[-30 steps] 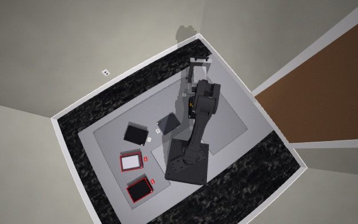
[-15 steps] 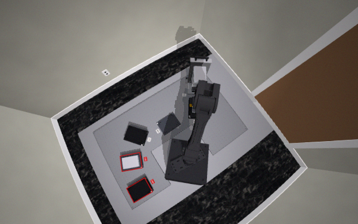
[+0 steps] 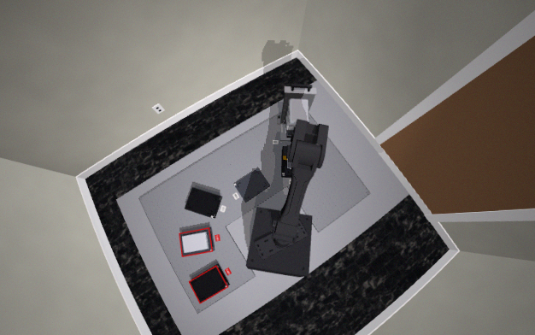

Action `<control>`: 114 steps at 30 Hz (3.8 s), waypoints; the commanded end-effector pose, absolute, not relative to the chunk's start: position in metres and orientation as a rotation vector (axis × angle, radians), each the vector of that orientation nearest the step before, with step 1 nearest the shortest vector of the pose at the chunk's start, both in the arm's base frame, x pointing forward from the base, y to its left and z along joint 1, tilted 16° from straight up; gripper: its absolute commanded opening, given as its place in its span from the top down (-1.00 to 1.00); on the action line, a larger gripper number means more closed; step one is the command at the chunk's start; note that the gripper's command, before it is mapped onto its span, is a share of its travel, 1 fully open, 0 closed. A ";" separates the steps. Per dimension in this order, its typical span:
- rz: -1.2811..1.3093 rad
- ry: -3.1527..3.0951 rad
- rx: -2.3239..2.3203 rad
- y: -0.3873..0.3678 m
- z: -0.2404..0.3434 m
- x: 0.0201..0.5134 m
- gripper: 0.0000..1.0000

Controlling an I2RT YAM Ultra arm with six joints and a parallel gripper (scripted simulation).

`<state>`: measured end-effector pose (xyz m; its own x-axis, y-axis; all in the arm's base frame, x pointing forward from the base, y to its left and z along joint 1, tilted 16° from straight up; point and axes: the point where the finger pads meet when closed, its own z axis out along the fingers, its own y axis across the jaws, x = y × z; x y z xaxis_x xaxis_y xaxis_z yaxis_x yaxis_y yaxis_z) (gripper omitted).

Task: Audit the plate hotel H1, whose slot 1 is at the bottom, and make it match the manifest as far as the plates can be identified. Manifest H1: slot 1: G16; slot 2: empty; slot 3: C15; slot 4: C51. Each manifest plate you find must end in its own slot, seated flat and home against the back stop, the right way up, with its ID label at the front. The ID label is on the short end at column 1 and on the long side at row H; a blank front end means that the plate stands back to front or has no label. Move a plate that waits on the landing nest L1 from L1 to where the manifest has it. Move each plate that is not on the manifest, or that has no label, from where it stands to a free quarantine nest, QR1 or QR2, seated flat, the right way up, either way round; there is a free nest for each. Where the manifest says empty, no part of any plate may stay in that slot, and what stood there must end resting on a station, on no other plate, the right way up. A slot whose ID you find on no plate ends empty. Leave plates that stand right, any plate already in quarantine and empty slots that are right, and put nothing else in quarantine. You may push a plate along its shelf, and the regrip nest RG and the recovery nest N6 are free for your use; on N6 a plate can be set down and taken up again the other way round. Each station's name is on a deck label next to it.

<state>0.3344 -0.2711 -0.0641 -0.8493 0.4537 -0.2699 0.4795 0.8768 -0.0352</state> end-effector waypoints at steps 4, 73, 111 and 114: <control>-0.158 2.773 0.702 -0.275 -0.061 0.339 -0.72; -0.158 2.774 0.702 -0.281 -0.097 0.348 -1.00; -0.158 2.773 0.702 -0.268 -0.029 0.329 -1.00; -0.158 2.773 0.702 -0.266 -0.021 0.327 -1.00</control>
<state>0.3278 -0.2668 -0.0315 -0.8460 0.4517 -0.2831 0.4806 0.8761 -0.0382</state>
